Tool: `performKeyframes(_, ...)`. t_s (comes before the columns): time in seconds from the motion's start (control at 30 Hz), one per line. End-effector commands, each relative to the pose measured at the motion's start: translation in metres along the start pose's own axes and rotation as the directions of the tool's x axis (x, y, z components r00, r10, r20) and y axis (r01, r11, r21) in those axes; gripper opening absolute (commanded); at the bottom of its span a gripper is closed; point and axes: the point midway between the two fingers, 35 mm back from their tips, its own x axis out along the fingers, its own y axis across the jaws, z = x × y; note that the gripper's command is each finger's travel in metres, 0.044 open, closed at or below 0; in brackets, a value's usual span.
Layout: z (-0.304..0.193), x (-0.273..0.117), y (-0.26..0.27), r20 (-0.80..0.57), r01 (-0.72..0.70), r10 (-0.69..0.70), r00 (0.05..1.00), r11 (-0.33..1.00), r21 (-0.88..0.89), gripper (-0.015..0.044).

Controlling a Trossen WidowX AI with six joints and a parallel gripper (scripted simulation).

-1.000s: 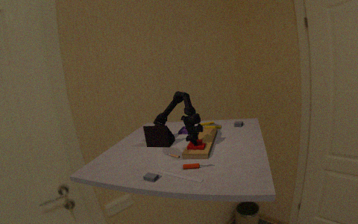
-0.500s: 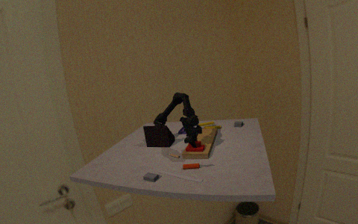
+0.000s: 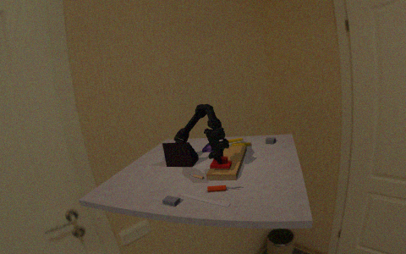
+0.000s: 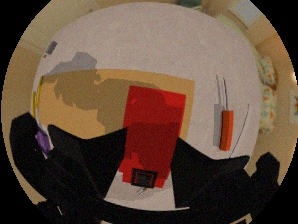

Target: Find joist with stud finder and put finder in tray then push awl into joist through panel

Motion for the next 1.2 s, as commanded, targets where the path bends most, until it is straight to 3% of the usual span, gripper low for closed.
performKeyframes(0.0, 0.01, -0.029, -0.005, 0.021, 0.018, -0.018, 1.0, 1.0, -0.009, 0.0)
performKeyframes(0.27, 0.017, -0.071, -0.005, 0.019, 0.019, -0.019, 1.0, 1.0, -0.01, 0.0)
performKeyframes(0.57, 0.021, -0.075, 0.002, 0.018, 0.02, -0.02, 1.0, 0.999, -0.026, 0.0)
performKeyframes(1.17, 0.058, -0.072, 0.124, -0.004, 0.018, -0.02, 1.0, 0.954, -0.298, 0.0)
